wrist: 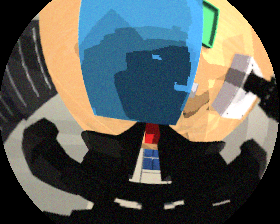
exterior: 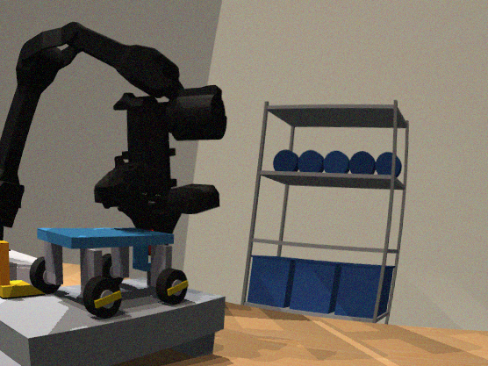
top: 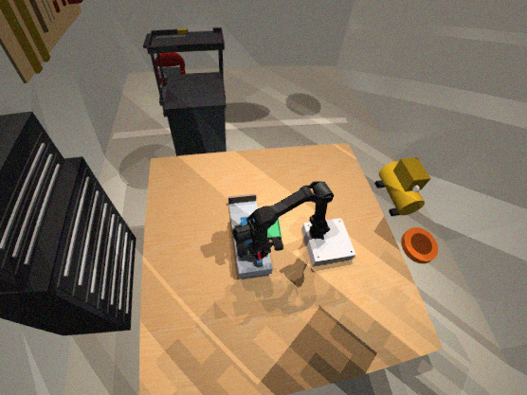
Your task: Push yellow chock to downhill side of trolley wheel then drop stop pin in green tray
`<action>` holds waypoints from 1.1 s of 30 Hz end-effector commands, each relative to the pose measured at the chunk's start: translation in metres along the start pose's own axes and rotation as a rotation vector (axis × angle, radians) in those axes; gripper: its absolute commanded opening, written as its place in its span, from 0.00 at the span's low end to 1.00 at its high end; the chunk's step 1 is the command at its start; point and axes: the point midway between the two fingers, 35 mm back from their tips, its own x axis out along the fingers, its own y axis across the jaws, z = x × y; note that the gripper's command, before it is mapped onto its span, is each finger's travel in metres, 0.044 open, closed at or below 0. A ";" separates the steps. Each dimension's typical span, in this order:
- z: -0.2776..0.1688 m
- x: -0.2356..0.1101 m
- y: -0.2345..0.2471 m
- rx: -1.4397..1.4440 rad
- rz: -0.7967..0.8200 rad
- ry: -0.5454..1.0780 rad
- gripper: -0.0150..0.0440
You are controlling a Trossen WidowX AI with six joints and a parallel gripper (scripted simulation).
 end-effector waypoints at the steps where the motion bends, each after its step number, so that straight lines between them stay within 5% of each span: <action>1: 0.000 0.000 0.000 -0.001 0.002 0.000 0.29; 33: -0.001 -0.015 -0.001 0.003 -0.001 0.003 0.25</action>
